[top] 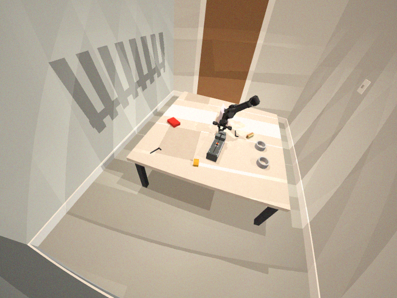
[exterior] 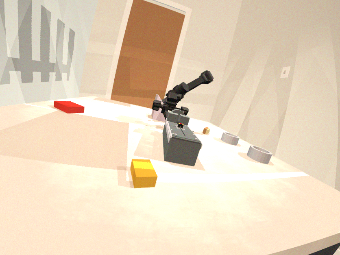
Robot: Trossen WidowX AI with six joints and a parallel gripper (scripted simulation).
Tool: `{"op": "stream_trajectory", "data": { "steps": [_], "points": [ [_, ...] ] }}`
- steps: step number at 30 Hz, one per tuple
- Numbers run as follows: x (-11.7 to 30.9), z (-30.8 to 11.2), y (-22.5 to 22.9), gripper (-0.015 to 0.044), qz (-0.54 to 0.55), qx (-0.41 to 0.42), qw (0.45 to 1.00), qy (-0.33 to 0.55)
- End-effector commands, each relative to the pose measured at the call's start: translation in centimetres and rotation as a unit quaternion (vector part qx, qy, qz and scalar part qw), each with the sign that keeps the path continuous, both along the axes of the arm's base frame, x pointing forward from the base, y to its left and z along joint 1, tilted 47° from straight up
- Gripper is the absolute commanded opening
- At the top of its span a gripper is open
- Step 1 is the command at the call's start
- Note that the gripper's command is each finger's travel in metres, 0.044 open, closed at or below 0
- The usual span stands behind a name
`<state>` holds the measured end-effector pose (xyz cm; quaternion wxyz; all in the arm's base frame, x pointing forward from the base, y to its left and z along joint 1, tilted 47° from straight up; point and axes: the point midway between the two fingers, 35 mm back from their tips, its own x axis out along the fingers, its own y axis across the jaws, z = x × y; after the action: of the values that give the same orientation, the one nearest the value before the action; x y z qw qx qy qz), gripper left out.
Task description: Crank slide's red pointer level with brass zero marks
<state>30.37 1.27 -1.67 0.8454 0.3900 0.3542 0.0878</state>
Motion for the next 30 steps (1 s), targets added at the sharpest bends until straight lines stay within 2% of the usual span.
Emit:
{"op": "stream_trajectory", "data": {
  "steps": [1,30],
  "points": [
    [0.1,-0.4,0.8,0.0,0.003,0.001,1.0,0.004],
    [0.5,0.8,3.8,0.0,0.003,0.002,1.0,0.004]
  ]
}}
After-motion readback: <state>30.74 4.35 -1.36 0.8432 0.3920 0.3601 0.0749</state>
